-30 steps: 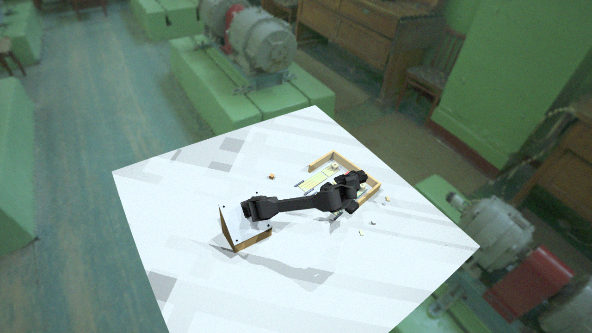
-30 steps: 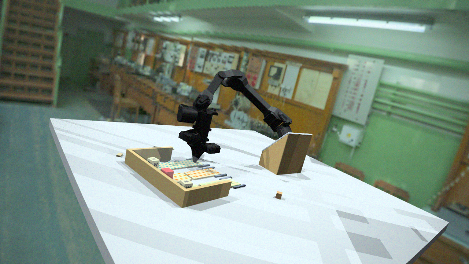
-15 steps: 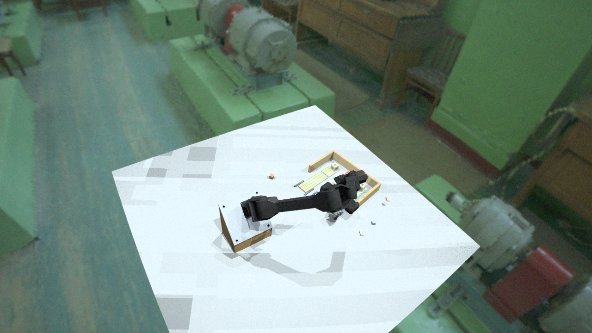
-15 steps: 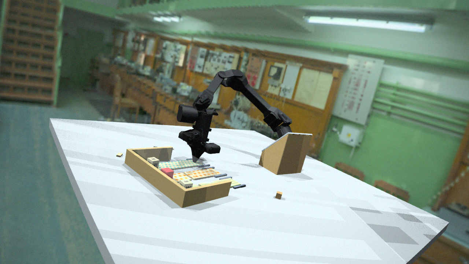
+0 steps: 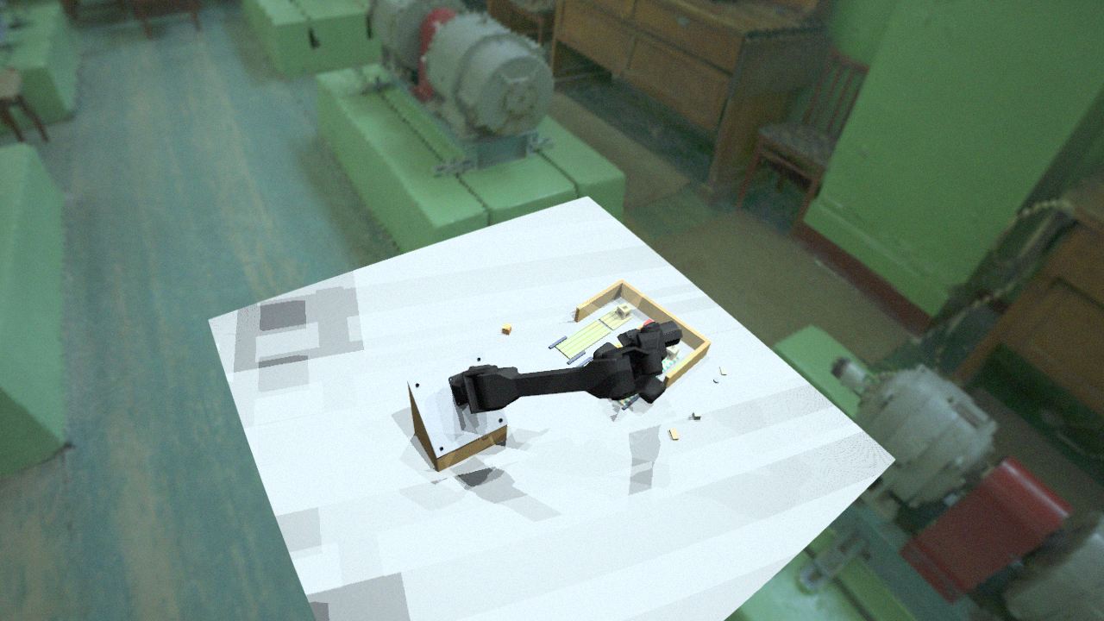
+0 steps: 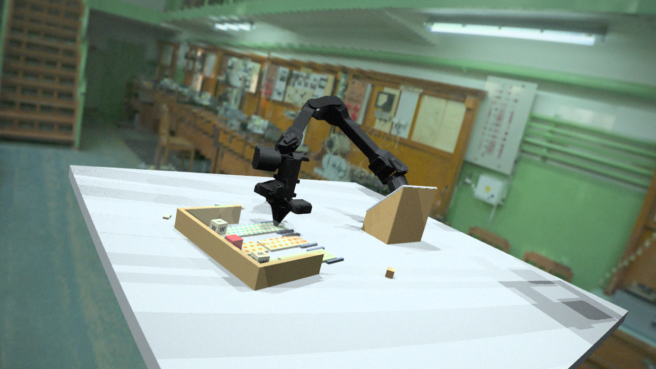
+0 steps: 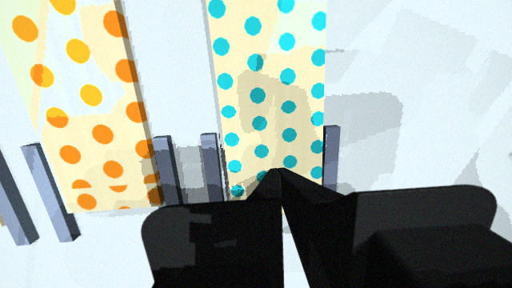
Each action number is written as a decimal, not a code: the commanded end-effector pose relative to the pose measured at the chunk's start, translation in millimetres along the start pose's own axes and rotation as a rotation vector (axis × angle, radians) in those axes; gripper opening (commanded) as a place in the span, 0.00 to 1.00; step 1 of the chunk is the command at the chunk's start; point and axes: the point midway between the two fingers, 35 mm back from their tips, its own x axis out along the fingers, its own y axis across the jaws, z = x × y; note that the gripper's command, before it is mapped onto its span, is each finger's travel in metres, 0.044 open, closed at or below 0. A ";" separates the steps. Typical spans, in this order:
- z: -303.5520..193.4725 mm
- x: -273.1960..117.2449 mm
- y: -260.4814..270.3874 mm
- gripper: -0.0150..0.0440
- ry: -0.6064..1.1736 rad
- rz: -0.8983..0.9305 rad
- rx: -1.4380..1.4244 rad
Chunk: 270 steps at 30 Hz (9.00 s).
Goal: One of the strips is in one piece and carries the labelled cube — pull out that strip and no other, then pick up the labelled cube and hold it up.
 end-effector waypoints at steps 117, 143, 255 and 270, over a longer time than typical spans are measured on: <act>-164.0 4.9 3.7 0.25 0.022 0.007 -0.014; -164.0 4.9 3.7 0.25 0.022 0.007 -0.014; 47.3 -7.7 -6.2 0.59 0.010 0.008 -0.078; 39.8 -15.1 -2.1 0.25 0.010 0.009 -0.079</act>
